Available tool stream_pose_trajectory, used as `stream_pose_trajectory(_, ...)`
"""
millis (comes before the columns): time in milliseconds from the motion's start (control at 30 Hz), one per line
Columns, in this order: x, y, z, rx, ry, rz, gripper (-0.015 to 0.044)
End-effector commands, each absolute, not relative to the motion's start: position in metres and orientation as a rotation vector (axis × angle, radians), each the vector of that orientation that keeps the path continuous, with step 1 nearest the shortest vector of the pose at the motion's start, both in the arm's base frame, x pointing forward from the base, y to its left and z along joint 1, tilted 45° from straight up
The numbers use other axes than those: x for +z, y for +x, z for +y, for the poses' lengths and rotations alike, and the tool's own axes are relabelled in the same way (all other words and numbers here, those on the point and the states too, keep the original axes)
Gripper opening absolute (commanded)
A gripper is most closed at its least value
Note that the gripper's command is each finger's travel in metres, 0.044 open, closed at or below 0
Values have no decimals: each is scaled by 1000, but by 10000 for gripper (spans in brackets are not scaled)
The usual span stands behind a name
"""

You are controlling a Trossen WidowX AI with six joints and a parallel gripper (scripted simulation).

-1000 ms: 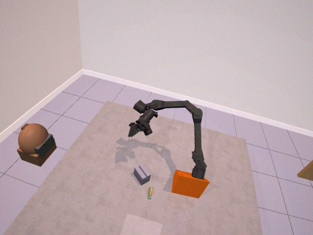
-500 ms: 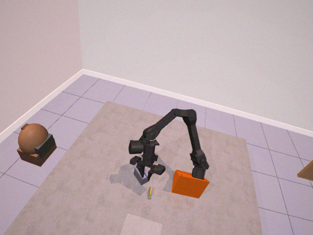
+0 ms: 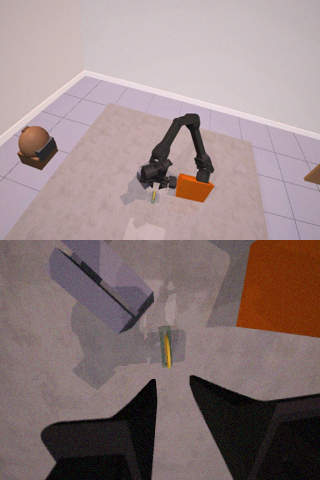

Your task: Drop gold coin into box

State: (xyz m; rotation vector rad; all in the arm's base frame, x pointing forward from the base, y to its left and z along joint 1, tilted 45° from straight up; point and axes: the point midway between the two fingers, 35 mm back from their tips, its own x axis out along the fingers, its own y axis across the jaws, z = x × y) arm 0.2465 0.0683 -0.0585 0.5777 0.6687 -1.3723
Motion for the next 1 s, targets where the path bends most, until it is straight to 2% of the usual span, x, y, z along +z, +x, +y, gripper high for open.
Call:
stream_pose_trajectory(0, -74, 244, 48, -1387, 550, 670, 161)
stream_pose_trajectory(967, -107, 250, 15, -1386, 549, 671, 161)
